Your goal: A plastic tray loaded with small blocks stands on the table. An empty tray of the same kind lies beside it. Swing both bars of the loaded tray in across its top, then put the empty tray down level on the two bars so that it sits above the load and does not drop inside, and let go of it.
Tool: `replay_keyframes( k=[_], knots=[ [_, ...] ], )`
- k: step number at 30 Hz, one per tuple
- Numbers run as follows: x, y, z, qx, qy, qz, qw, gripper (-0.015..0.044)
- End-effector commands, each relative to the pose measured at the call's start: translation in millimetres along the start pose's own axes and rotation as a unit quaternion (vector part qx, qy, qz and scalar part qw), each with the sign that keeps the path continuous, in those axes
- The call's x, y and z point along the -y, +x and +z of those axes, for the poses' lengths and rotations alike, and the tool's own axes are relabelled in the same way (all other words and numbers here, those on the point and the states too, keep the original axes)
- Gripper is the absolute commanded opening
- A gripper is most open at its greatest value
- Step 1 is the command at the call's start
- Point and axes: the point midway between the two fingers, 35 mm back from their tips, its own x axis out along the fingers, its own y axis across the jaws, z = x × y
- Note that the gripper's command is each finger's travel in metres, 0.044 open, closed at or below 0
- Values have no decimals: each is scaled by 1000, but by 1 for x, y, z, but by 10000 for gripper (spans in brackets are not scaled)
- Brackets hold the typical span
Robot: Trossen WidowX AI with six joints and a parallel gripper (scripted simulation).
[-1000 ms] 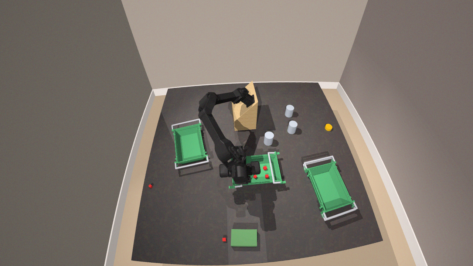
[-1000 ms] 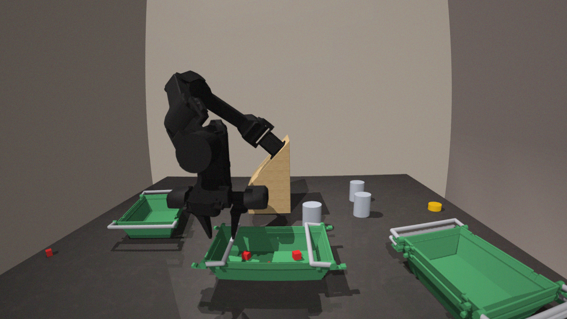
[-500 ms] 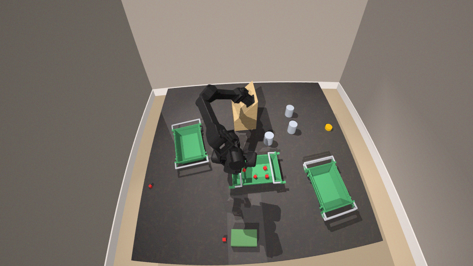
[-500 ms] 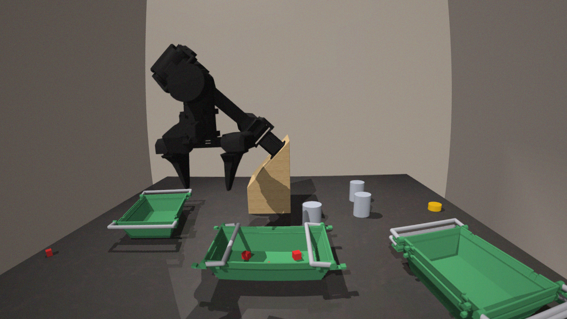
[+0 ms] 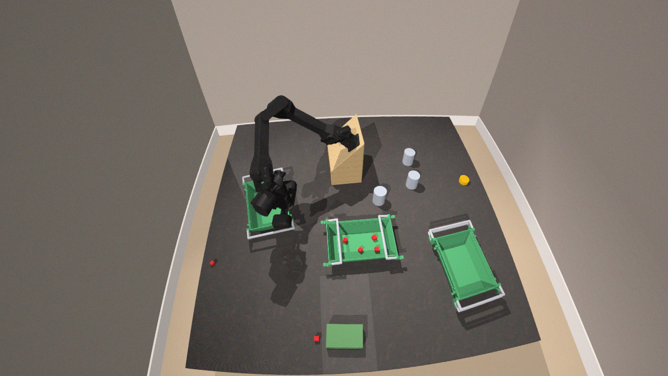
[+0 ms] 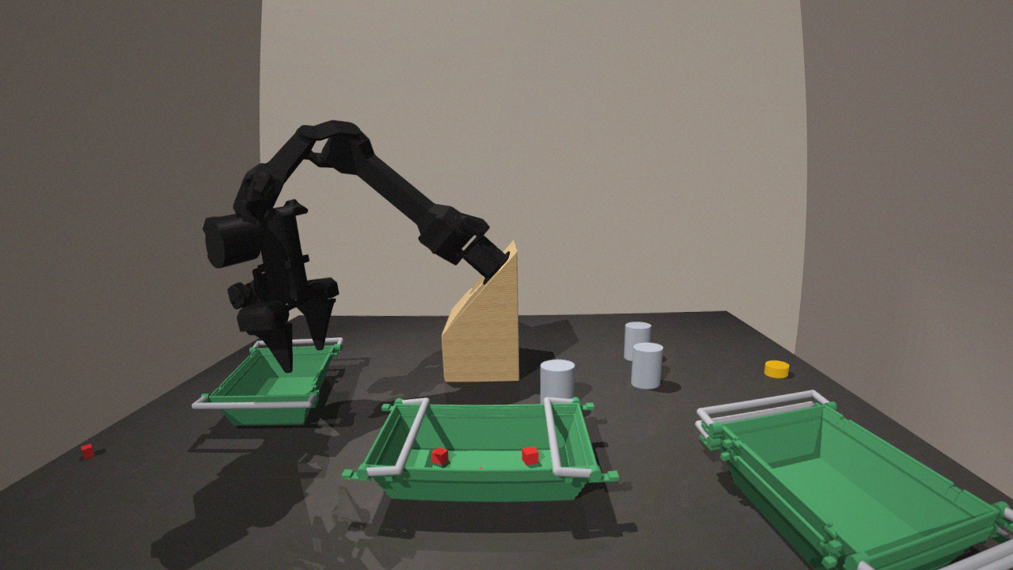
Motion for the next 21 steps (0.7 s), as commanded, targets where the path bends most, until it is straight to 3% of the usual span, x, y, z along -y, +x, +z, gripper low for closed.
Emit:
replay_keyframes(
  k=[1,8,21],
  knots=[
    [56,13,30,8,255,11,967,440],
    [134,22,54,38,572,45,818,440],
    [137,26,55,40,584,47,809,440]
  ],
)
